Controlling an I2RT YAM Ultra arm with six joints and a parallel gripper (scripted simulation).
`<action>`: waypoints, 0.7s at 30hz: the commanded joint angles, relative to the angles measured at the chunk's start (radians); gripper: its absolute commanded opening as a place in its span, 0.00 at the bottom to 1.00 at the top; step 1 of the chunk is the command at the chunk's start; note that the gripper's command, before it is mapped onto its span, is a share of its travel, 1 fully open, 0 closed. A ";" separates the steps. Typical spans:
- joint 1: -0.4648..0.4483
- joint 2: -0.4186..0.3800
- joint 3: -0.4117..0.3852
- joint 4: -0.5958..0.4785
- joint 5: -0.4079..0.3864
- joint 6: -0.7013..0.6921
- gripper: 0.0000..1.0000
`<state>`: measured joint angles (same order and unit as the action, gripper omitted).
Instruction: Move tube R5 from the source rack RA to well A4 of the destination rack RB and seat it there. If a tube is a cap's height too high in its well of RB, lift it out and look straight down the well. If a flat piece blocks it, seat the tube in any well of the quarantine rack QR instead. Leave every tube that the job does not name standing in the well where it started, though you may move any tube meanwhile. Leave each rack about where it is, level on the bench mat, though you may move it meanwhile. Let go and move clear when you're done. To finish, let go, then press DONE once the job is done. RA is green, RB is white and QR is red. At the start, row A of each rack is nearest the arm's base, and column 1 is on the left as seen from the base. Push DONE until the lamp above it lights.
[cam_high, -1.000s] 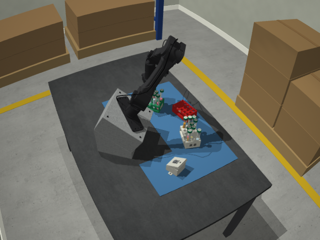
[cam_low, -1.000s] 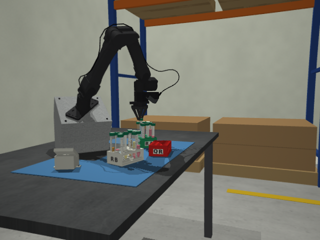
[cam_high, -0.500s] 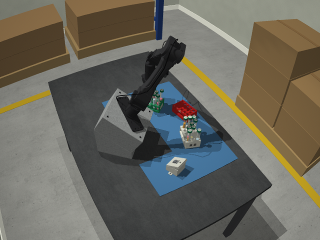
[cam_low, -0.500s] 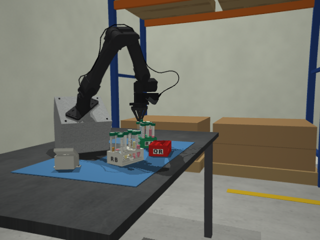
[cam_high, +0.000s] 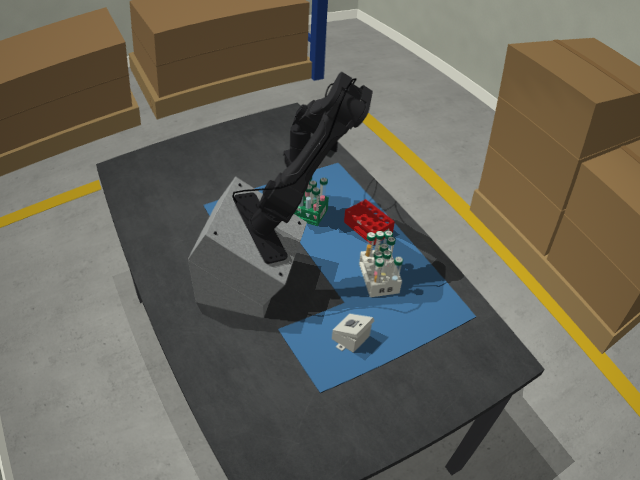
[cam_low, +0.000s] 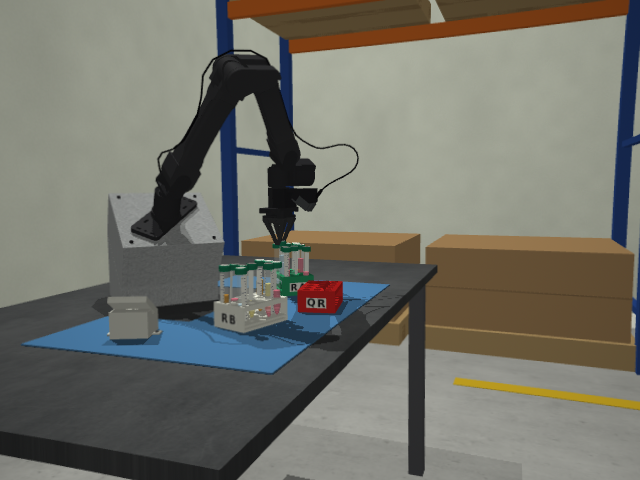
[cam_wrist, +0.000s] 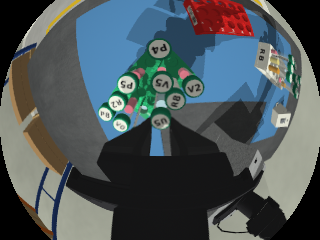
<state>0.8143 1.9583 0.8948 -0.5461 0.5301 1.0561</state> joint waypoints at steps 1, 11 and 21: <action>-0.001 0.021 -0.024 0.014 0.016 -0.014 0.00; -0.010 0.026 -0.020 0.010 0.017 -0.023 0.00; -0.023 0.040 -0.032 0.054 0.017 -0.033 0.00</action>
<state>0.7986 1.9804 0.8768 -0.4973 0.5297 1.0367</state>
